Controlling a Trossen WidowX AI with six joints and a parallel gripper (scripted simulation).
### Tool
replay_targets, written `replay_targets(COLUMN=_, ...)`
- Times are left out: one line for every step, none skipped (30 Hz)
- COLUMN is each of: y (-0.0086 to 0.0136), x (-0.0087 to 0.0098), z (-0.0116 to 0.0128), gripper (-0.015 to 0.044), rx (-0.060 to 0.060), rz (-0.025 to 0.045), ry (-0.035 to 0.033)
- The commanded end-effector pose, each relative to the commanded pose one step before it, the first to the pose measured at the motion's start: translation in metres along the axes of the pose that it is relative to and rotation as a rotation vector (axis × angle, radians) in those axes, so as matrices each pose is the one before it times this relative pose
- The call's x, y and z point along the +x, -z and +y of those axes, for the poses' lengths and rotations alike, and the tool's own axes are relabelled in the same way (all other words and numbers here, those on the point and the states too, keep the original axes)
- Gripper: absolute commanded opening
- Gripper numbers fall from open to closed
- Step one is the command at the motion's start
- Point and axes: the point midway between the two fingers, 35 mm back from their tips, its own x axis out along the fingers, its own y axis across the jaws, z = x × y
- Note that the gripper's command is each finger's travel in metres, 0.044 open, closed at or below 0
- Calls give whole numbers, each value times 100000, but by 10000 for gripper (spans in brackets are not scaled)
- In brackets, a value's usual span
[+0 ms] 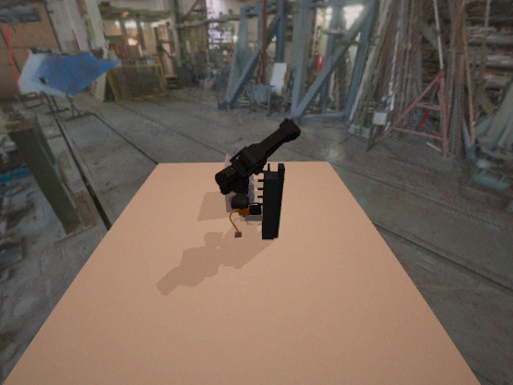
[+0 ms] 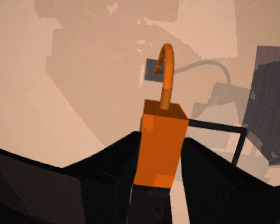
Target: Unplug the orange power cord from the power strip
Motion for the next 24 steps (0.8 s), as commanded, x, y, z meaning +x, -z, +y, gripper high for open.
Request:
replay_targets(y=18, x=-38, z=49, gripper=48, rx=-157, rz=136, ry=-226)
replay_targets(y=0, x=0, z=0, gripper=42, rx=0, rz=0, ry=0)
replay_targets(y=0, x=0, z=0, gripper=35, rx=0, rz=0, ry=0)
replay_targets(y=0, x=0, z=0, gripper=28, rx=0, rz=0, ry=0)
replay_targets(y=0, x=0, z=0, gripper=22, rx=0, rz=0, ry=0)
replay_targets(y=0, x=0, z=0, gripper=15, rx=0, rz=0, ry=0)
replay_targets(y=0, x=0, z=0, gripper=8, rx=0, rz=0, ry=0)
replay_targets(y=0, x=0, z=0, gripper=2, rx=0, rz=0, ry=0)
replay_targets(y=0, x=0, z=0, gripper=0, rx=0, rz=0, ry=0)
replay_targets(y=0, x=0, z=0, gripper=0, rx=0, rz=0, ry=0)
replay_targets(y=0, x=0, z=0, gripper=0, rx=0, rz=0, ry=0)
replay_targets(y=0, x=0, z=0, gripper=0, rx=0, rz=0, ry=0)
replay_targets(y=0, x=0, z=0, gripper=0, rx=0, rz=0, ry=0)
replay_targets(y=0, x=0, z=0, gripper=0, rx=0, rz=0, ry=0)
replay_targets(y=0, x=0, z=0, gripper=0, rx=0, rz=0, ry=0)
replay_targets(y=0, x=0, z=0, gripper=0, rx=0, rz=0, ry=0)
replay_targets(y=0, x=0, z=0, gripper=0, rx=0, rz=0, ry=0)
replay_targets(y=0, x=0, z=0, gripper=0, rx=0, rz=0, ry=0)
replay_targets(y=0, x=0, z=0, gripper=0, rx=0, rz=0, ry=0)
replay_targets(y=0, x=0, z=0, gripper=0, rx=0, rz=0, ry=0)
replay_targets(y=0, x=0, z=0, gripper=0, rx=0, rz=0, ry=0)
replay_targets(y=0, x=0, z=0, gripper=0, rx=0, rz=0, ry=0)
replay_targets(y=0, x=0, z=0, gripper=0, rx=0, rz=0, ry=0)
replay_targets(y=0, x=0, z=0, gripper=0, rx=0, rz=0, ry=0)
